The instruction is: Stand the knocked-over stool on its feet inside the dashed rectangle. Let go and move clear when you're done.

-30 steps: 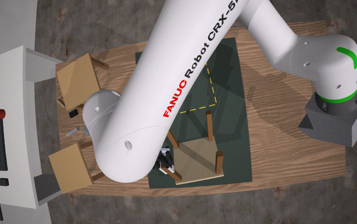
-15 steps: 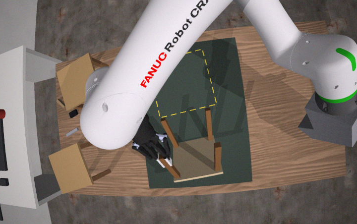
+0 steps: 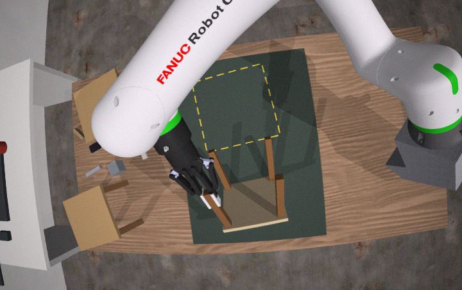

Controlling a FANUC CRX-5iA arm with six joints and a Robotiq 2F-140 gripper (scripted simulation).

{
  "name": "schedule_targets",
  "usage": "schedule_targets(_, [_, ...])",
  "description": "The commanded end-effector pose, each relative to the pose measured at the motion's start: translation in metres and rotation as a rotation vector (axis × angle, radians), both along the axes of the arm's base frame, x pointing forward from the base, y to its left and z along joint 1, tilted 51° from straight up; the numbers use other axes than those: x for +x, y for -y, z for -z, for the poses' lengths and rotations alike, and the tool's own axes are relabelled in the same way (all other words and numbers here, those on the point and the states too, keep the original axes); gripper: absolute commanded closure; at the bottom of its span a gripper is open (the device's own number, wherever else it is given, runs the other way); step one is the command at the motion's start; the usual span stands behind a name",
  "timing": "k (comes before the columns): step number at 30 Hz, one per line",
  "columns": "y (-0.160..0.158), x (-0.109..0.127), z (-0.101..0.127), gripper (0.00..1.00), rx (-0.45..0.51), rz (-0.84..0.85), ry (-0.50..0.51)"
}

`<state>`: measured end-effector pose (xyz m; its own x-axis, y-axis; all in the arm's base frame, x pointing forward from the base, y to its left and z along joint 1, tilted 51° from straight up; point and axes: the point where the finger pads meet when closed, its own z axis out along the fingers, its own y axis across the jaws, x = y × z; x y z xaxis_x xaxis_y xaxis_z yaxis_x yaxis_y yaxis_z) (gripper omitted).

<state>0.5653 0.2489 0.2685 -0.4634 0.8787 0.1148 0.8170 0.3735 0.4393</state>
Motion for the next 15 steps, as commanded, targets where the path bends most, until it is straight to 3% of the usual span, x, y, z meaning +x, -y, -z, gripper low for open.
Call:
schedule_targets(1, [0.007,0.0,-0.005,0.9,0.028,-0.022,-0.02])
schedule_targets(8, [0.01,0.0,-0.006,0.9,0.037,-0.028,-0.024])
schedule_targets(15, [0.035,0.003,-0.019,0.9,0.119,-0.081,-0.06])
